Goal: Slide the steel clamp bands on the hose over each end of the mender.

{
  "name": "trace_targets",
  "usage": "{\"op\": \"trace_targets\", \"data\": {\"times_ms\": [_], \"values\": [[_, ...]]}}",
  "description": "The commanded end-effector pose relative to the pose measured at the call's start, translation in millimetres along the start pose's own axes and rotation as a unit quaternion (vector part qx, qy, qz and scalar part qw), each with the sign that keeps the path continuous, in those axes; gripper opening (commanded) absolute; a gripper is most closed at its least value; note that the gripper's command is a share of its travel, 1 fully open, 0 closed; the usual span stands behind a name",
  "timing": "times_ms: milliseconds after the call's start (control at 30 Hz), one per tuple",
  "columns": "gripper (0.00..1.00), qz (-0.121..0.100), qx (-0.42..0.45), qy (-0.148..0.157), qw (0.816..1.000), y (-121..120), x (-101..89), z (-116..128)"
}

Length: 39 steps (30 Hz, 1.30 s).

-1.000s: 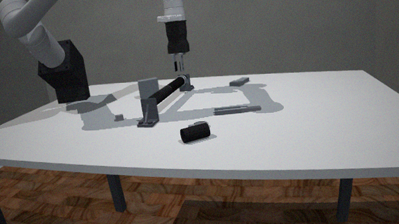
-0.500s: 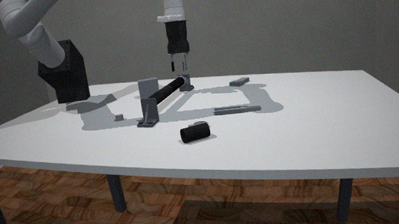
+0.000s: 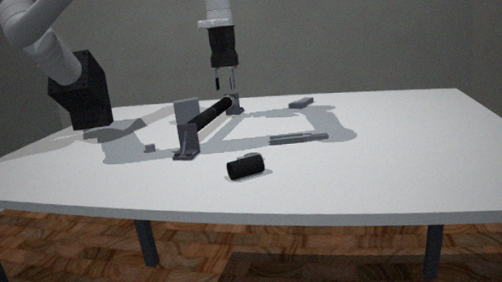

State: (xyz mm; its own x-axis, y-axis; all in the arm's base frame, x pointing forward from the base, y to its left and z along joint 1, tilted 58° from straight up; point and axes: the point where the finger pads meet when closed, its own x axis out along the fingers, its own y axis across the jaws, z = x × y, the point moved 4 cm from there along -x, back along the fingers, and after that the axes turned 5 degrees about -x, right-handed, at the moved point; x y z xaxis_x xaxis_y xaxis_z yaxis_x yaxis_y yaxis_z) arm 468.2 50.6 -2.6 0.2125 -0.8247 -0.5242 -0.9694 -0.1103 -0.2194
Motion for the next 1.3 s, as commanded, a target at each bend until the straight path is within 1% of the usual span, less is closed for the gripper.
{"op": "trace_targets", "data": {"times_ms": [0, 167, 300, 900, 1267], "values": [[0.86, -0.001, 0.0, -0.001, 1.0, 0, -0.9, 0], [0.86, -0.001, 0.0, -0.001, 1.0, 0, 9.7, -2], [0.86, -0.001, 0.0, -0.001, 1.0, 0, 12.4, -2], [0.86, -0.001, 0.0, -0.001, 1.0, 0, 13.8, -2], [0.86, -0.001, 0.0, -0.001, 1.0, -1, 28.1, -2]]}}
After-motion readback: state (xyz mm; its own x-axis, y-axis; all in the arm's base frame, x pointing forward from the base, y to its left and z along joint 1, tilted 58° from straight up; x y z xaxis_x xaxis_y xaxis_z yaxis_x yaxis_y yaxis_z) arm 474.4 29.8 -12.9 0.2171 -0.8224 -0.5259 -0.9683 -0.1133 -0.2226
